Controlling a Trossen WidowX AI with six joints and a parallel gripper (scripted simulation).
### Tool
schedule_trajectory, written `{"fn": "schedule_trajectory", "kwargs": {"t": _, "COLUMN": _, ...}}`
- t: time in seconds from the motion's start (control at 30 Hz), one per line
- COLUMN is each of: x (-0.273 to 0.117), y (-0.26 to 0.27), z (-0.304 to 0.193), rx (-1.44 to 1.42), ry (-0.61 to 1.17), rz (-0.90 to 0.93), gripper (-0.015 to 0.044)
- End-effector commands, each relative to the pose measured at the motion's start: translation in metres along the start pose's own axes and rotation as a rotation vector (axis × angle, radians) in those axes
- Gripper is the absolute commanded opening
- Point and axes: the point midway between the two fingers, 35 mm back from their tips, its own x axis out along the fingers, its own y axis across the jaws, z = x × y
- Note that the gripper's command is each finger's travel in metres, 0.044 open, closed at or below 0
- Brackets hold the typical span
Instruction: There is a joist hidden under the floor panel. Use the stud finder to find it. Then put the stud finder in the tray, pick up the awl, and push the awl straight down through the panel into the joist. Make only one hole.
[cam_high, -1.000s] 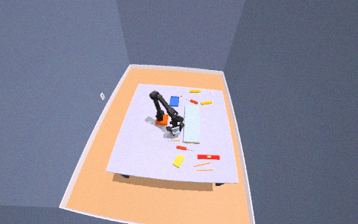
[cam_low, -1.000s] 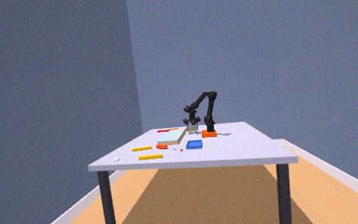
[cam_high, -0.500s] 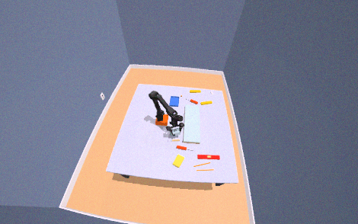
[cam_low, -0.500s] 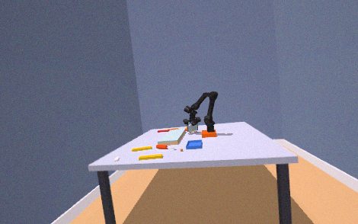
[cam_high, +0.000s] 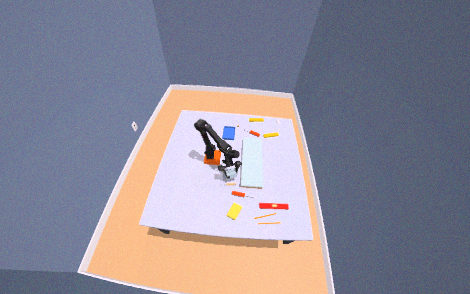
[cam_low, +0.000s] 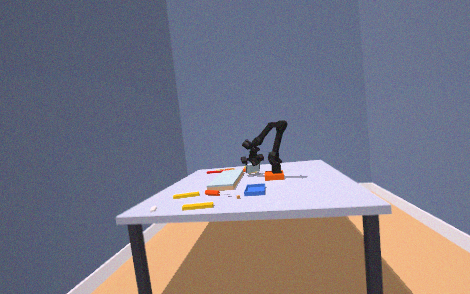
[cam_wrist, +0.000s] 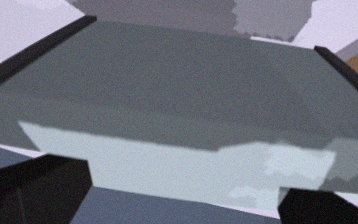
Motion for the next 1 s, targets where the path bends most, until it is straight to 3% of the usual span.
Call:
{"fn": "schedule_trajectory", "kwargs": {"t": 0.0, "x": -0.0016, "y": -0.0001, "z": -0.0022, "rx": 0.007, "ry": 0.037, "rz": 0.001, "gripper": 0.0}}
{"fn": "schedule_trajectory", "kwargs": {"t": 0.97, "x": -0.0002, "y": -0.0008, "z": 0.002, "rx": 0.007, "ry": 0.191, "rz": 0.001, "gripper": 0.0}}
